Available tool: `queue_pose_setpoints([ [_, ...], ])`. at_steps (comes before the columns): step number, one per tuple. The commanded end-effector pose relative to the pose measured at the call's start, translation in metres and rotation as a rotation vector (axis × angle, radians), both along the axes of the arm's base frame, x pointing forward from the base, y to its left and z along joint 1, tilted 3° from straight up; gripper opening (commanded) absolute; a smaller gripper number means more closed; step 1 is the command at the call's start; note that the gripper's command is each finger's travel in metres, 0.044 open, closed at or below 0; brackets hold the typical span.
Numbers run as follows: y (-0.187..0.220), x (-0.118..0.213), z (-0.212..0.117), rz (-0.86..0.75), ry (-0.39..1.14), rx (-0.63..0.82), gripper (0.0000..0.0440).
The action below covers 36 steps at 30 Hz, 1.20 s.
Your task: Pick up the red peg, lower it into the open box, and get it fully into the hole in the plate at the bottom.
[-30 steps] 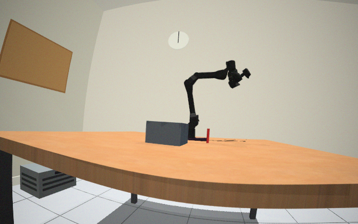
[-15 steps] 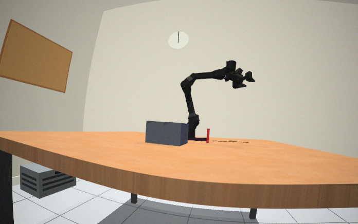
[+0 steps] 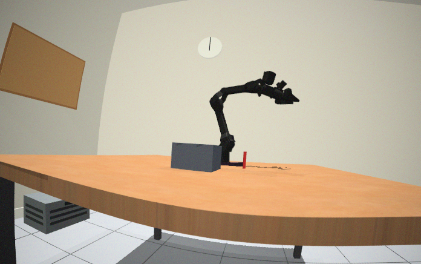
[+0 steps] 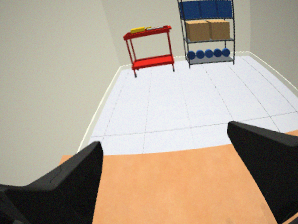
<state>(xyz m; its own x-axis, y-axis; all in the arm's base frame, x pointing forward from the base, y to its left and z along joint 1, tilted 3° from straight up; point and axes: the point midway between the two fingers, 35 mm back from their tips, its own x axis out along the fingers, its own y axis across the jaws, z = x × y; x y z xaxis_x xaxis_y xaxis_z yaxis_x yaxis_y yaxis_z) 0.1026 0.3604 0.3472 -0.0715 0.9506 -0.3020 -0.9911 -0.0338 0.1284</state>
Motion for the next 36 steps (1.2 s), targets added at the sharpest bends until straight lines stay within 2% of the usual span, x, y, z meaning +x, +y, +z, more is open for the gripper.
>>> queue_pose_setpoints([
  [1,-0.013,0.019,-0.011,-0.103,0.06,-0.047,0.044],
  [18,-0.08,0.081,-0.07,-0.561,0.374,-0.253,0.044],
  [36,-0.156,0.1,-0.137,-1.028,0.744,-0.443,0.044],
])
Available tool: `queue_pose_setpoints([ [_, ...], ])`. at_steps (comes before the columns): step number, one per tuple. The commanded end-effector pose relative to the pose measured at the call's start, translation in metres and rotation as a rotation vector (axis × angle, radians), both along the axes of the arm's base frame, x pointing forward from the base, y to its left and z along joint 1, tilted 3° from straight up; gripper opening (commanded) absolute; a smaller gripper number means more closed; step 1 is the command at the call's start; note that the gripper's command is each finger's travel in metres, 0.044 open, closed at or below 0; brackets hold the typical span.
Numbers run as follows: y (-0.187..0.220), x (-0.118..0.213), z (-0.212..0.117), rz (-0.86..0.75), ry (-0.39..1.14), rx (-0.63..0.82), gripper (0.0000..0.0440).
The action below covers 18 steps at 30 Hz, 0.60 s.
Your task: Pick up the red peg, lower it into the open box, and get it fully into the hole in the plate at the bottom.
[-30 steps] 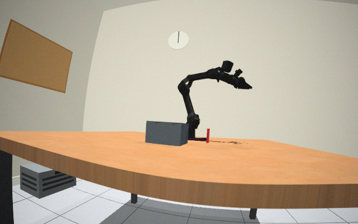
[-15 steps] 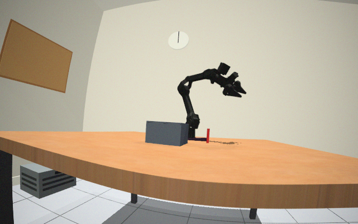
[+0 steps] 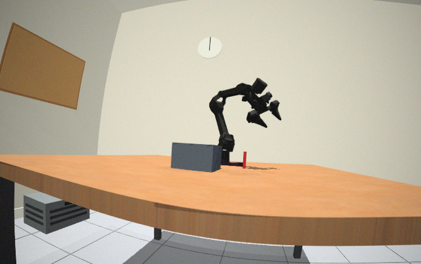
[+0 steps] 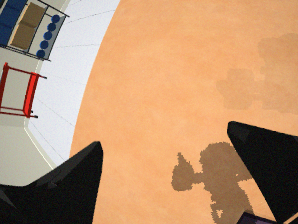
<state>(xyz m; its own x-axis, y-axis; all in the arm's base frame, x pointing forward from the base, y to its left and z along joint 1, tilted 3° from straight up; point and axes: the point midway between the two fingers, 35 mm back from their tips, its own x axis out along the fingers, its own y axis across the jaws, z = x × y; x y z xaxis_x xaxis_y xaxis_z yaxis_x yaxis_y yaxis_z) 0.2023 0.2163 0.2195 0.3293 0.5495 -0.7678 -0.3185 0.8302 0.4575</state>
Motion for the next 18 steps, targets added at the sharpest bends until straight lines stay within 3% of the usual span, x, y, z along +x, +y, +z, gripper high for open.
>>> queue_pose_setpoints([
  [1,-0.016,0.0,-0.013,-0.102,0.07,-0.035,0.044],
  [18,-0.083,-0.015,-0.07,-0.571,0.383,-0.207,0.044],
])
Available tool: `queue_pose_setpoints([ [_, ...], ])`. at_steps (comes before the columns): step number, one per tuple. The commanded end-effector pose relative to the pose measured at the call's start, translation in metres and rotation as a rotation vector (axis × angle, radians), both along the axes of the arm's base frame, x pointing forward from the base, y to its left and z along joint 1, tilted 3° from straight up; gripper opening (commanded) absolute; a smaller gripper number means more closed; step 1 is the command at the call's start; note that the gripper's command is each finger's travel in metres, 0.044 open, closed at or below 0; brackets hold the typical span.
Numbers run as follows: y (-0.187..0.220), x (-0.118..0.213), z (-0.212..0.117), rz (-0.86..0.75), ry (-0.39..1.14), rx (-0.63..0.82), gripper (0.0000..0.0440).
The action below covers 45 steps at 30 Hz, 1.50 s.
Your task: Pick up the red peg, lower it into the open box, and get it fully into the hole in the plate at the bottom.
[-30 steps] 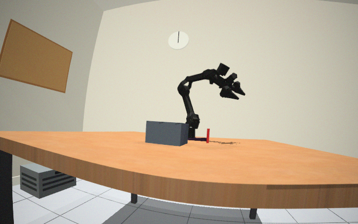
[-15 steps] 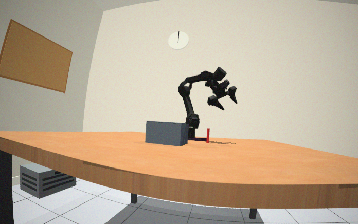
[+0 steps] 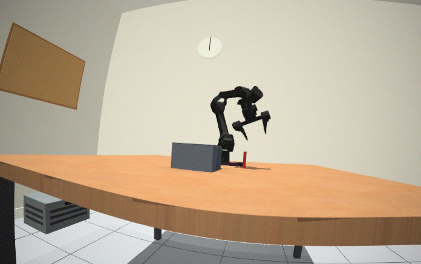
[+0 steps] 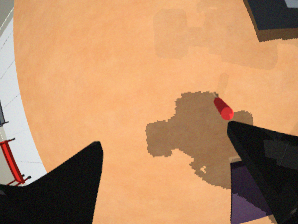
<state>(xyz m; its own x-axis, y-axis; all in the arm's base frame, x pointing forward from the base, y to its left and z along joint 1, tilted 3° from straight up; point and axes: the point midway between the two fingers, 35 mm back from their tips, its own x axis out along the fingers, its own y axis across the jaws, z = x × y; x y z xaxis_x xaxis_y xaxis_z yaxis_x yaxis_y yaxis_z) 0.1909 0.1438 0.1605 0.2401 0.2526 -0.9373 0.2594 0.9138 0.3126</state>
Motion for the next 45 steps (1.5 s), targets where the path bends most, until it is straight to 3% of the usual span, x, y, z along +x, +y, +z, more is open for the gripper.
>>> queue_pose_setpoints([
  [1,-0.014,-0.005,-0.015,-0.104,0.069,-0.047,0.044],
  [11,-0.036,-0.013,-0.059,-0.363,0.192,-0.133,0.044],
  [24,-0.041,-0.01,-0.116,-0.568,0.196,-0.122,0.0435],
  [27,-0.042,-0.011,-0.124,-0.606,0.204,-0.116,0.0381],
  [41,-0.044,-0.014,-0.128,-0.66,0.293,-0.083,0.0015],
  [45,-0.048,-0.007,-0.119,-0.646,0.251,-0.088,0.0],
])
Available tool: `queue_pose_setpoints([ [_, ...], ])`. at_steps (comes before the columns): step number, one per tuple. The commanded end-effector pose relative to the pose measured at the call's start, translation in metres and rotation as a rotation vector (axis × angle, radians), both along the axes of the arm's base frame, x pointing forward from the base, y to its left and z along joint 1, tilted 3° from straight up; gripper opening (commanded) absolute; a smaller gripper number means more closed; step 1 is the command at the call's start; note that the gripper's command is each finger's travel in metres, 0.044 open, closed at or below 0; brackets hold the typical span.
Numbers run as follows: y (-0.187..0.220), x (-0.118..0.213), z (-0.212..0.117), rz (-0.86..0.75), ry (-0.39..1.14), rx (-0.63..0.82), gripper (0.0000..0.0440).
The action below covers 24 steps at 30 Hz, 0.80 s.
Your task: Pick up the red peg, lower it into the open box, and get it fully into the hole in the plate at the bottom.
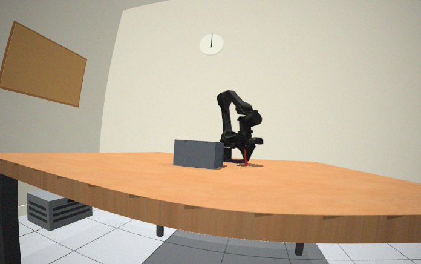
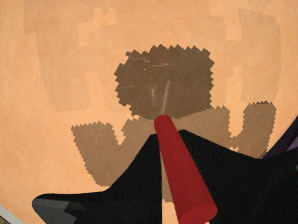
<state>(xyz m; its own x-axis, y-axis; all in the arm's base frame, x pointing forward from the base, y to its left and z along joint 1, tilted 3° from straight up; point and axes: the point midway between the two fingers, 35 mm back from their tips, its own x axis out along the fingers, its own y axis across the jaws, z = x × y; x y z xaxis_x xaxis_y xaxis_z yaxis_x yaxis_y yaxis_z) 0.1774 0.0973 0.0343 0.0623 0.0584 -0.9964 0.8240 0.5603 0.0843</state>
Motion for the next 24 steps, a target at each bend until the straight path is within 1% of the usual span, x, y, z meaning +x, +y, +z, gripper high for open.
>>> queue_pose_setpoints([
  [1,-0.003,0.008,0.01,0.019,-0.041,-0.013,0.0],
  [13,-0.025,0.028,0.053,0.103,-0.159,-0.103,0.0],
  [24,-0.05,0.053,0.098,0.115,-0.245,-0.174,0.0],
])
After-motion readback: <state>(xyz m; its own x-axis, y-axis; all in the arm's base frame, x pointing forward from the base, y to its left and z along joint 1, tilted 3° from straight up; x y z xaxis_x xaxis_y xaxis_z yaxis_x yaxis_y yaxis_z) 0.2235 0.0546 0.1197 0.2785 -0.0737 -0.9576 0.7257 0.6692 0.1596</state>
